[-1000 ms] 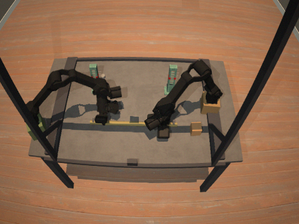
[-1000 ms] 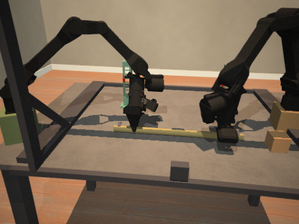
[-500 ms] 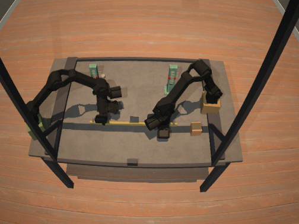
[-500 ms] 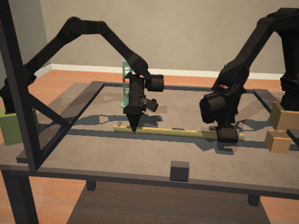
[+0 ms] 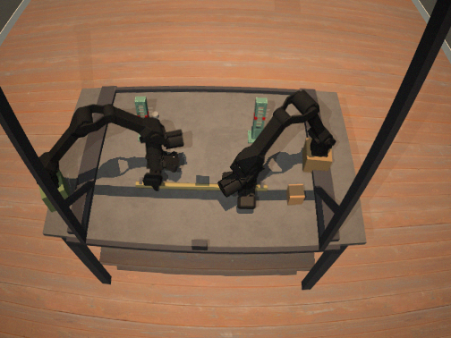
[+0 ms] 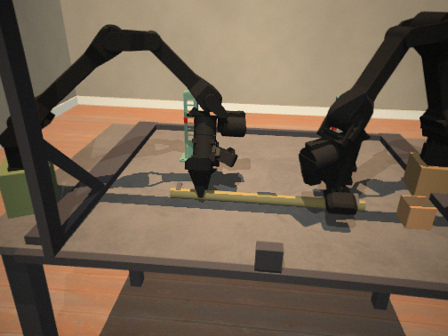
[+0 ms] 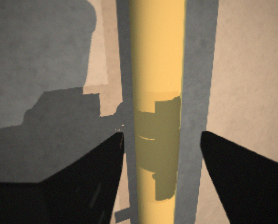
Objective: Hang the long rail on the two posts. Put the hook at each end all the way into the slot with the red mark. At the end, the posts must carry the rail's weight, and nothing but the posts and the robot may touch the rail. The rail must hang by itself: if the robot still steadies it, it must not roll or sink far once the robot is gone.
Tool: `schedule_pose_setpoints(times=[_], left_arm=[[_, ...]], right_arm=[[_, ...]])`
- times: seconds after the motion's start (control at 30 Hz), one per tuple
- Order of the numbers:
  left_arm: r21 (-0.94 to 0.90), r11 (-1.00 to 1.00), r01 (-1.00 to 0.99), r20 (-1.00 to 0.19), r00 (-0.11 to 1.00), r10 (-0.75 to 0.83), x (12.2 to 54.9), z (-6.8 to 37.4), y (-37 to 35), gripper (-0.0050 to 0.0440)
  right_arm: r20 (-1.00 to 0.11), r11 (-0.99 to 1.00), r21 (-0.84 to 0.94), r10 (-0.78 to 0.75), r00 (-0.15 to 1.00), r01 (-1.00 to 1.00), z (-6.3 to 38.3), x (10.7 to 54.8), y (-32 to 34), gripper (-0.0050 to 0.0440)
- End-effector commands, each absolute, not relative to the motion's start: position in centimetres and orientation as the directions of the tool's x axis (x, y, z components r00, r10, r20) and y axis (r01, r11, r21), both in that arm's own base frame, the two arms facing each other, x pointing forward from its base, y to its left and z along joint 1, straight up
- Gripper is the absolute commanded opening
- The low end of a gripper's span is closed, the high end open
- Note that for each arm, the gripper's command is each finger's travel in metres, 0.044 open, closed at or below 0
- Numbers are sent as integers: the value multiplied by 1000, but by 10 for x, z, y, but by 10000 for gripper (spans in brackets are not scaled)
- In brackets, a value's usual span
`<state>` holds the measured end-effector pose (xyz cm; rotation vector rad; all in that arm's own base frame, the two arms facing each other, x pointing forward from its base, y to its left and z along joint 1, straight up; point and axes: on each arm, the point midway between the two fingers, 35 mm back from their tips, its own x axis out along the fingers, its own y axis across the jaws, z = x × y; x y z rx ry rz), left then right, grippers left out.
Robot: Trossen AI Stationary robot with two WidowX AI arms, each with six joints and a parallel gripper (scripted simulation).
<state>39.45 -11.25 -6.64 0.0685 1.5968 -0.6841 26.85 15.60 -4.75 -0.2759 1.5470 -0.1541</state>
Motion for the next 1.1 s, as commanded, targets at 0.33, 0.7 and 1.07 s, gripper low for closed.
schedule_pose_setpoints(times=[0.33,0.7,1.07], left_arm=[[-358,817,452,-932,-117,-344,411,-17,-97,435],[-283,842,459,-959,-114,-260,406,-4,-99,296],[133,876,464,-991,87,104,393,-17,-130,225]], right_arm=[[-965,963,-260,-258,41,-70,-42,272,159,-50],[-965,963,-260,-258,41,-70,-42,272,159,-50],[-965,963,-260,-258,41,-70,-42,272,159,-50]])
